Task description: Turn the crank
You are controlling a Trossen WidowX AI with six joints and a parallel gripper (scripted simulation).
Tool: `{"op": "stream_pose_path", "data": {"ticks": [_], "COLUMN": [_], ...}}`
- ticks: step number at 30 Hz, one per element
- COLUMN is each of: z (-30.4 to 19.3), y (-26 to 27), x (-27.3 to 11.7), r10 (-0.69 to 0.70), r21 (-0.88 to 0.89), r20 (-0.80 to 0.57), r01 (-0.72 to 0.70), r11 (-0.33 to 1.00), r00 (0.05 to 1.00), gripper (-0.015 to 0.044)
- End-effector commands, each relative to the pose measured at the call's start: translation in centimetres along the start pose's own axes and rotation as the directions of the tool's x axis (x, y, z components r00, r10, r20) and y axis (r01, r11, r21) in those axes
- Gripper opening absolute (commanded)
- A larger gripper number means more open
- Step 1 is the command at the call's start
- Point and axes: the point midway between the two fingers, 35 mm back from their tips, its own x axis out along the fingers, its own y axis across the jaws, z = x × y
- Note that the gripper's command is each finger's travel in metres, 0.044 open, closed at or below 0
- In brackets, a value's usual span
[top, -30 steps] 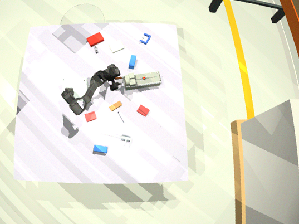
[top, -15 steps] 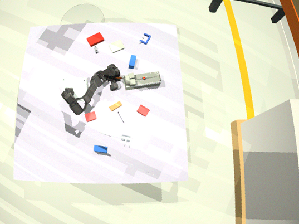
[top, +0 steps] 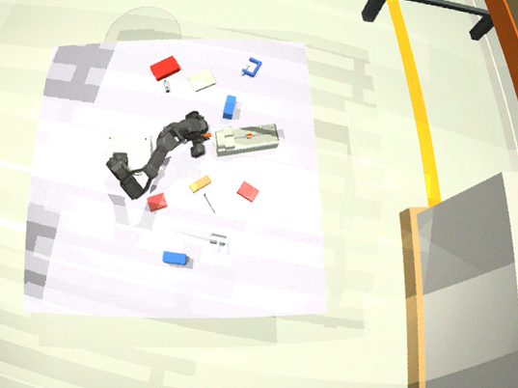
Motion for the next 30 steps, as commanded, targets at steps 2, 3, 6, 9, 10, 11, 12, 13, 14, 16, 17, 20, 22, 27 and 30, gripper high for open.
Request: {"op": "stream_pose_path", "data": {"ticks": [2,3,6,9,10,11,12,13,14,16,17,20,22,27,30], "z": [0.1,0.2,0.2,0.3,0.3,0.3,0.3,0.3,0.3,0.3,0.4,0.4,0.4,0.4,0.4], "y": [-0.3,-0.4,-0.5,-0.6,-0.7,-0.7,-0.8,-0.8,-0.9,-1.0,-1.1,-1.2,-1.3,-1.6,-1.8], "x": [-0.1,-0.2,-0.2,-0.3,-0.3,-0.3,-0.3,-0.3,-0.3,-0.4,-0.4,-0.4,-0.4,-0.4,-0.4], "r10": [-0.003,-0.003,-0.003,-0.003,-0.003,-0.003,-0.003,-0.003,-0.003,-0.003,-0.003,-0.003,-0.003,-0.003,-0.003], "r21": [-0.004,-0.004,-0.004,-0.004,-0.004,-0.004,-0.004,-0.004,-0.004,-0.004,-0.004,-0.004,-0.004,-0.004,-0.004], "r20": [0.0,0.0,0.0,0.0,0.0,0.0,0.0,0.0,0.0,0.0,0.0,0.0,0.0,0.0,0.0], "r01": [0.003,0.003,0.003,0.003,0.003,0.003,0.003,0.003,0.003,0.003,0.003,0.003,0.003,0.003,0.003], "r11": [1.0,1.0,1.0,1.0,1.0,1.0,1.0,1.0,1.0,1.0,1.0,1.0,1.0,1.0,1.0], "r00": [1.0,1.0,1.0,1.0,1.0,1.0,1.0,1.0,1.0,1.0,1.0,1.0,1.0,1.0,1.0], "gripper": [0.0,0.0,0.0,0.0,0.0,0.0,0.0,0.0,0.0,0.0,0.0,0.0,0.0,0.0,0.0]}}
